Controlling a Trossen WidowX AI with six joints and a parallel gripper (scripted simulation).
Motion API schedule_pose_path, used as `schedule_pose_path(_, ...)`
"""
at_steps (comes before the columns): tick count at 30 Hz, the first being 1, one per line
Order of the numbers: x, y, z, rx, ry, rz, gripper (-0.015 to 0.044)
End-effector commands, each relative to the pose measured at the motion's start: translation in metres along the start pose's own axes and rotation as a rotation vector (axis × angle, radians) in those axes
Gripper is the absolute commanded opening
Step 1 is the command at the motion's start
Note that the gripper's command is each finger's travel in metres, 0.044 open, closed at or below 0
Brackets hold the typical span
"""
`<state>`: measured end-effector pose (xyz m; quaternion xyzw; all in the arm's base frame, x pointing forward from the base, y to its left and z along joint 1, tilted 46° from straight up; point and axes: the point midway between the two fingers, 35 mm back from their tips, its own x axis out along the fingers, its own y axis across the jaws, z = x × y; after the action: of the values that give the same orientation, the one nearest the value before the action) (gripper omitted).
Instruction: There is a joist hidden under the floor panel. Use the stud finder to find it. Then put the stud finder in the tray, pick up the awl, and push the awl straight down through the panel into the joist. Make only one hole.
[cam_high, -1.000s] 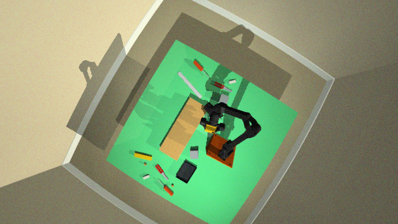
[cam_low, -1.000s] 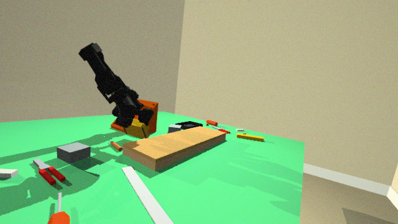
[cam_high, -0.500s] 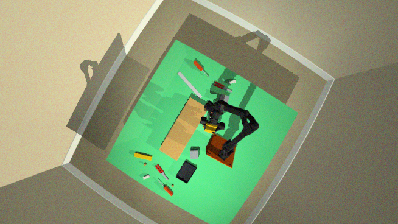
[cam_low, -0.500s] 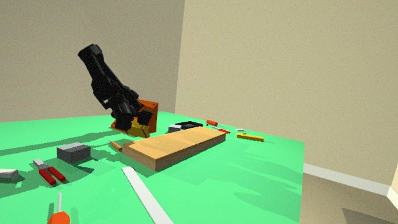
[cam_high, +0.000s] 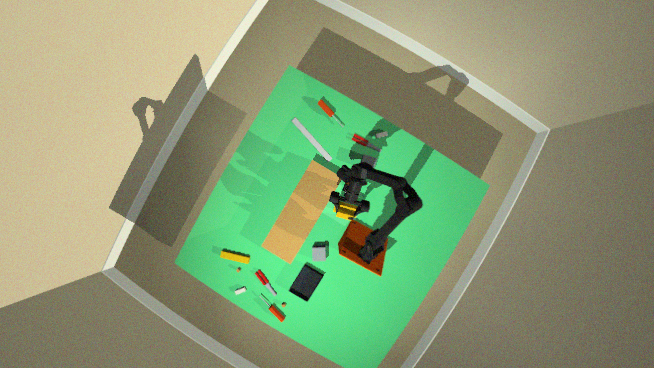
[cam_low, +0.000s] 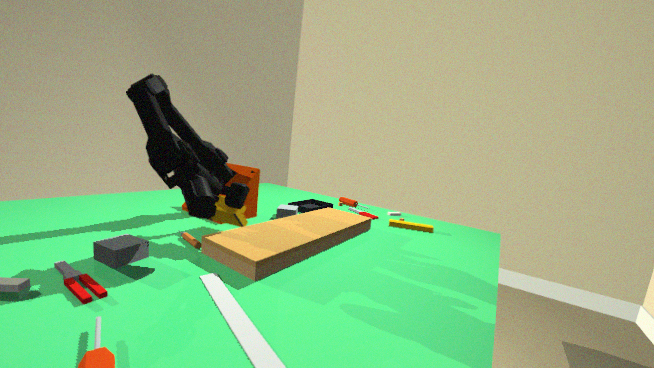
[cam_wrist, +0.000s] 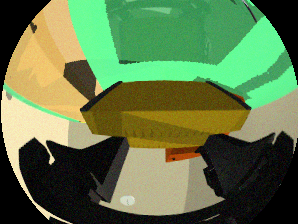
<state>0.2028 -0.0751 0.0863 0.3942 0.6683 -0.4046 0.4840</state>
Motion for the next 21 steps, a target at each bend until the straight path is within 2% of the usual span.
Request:
schedule_pose_path(1,-0.002,0.001,-0.001,-0.007,0.035,0.007,0.0000)
schedule_pose_path(14,-0.001,0.000,0.002,0.000,0.090,0.005,0.0000)
schedule_pose_path(21,-0.011,-0.008,-0.017,-0.003,0.137,0.033,0.0000)
